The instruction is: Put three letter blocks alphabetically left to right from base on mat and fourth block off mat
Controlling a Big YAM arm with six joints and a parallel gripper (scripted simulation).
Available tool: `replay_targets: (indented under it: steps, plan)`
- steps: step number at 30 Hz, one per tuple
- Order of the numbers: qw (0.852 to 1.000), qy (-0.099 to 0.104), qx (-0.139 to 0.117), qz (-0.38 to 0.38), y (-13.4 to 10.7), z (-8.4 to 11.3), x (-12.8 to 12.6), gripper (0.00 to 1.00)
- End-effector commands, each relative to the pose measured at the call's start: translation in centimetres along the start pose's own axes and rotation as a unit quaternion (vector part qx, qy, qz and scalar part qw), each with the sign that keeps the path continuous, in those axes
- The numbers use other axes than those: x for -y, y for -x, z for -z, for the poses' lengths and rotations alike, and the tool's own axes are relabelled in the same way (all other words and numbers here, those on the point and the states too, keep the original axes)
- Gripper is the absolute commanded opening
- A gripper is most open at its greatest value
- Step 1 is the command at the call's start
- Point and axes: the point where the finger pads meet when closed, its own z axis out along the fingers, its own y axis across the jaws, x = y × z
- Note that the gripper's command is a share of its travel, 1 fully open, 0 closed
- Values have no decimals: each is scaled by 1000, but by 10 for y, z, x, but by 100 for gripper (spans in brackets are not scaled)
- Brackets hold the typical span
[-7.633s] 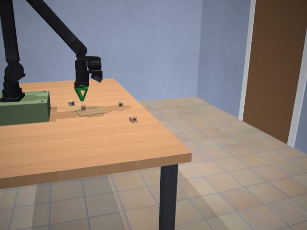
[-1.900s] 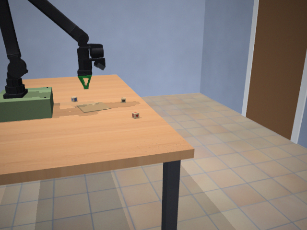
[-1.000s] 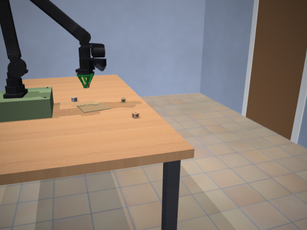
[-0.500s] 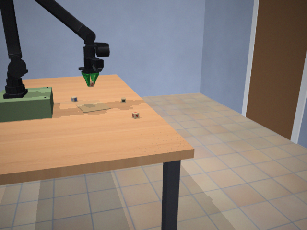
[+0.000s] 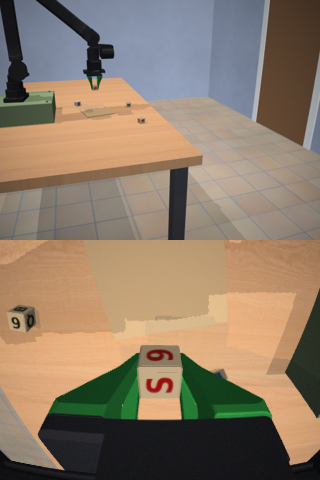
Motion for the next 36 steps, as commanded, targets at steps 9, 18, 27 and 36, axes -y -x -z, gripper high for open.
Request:
replay_targets:
  steps: [9,18,27,36]
  plan:
    - [1000,6,2,-13,-2,-10,-4,20]
    - [1000,5,2,-11,-1,-48,-4,20]
    - [1000,5,2,-11,-1,-80,-4,20]
    - [1000,21,1,-12,-2,-87,-11,20]
